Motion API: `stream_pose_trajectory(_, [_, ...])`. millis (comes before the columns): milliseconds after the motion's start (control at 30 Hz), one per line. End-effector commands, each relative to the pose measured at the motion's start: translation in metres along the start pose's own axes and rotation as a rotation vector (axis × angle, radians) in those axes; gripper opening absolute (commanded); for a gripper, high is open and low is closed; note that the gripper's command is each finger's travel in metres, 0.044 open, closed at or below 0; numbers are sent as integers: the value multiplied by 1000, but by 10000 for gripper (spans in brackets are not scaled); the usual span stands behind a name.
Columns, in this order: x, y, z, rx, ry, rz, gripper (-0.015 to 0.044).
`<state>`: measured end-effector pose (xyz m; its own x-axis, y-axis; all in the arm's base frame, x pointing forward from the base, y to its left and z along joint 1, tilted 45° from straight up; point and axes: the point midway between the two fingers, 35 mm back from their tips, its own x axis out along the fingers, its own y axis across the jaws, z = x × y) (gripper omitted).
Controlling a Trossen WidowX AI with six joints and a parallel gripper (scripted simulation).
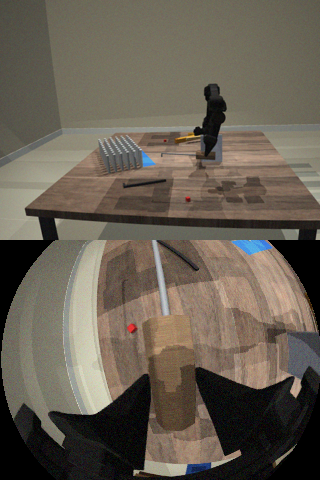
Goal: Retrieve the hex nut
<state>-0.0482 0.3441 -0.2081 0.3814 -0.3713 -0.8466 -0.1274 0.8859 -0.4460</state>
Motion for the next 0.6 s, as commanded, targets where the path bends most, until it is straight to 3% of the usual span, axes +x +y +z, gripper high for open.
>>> stream_pose_trajectory(0, [7,-1,-2,4,2,-2,0])
stream_pose_trajectory(567, [26,-4,-9,4,2,-2,0])
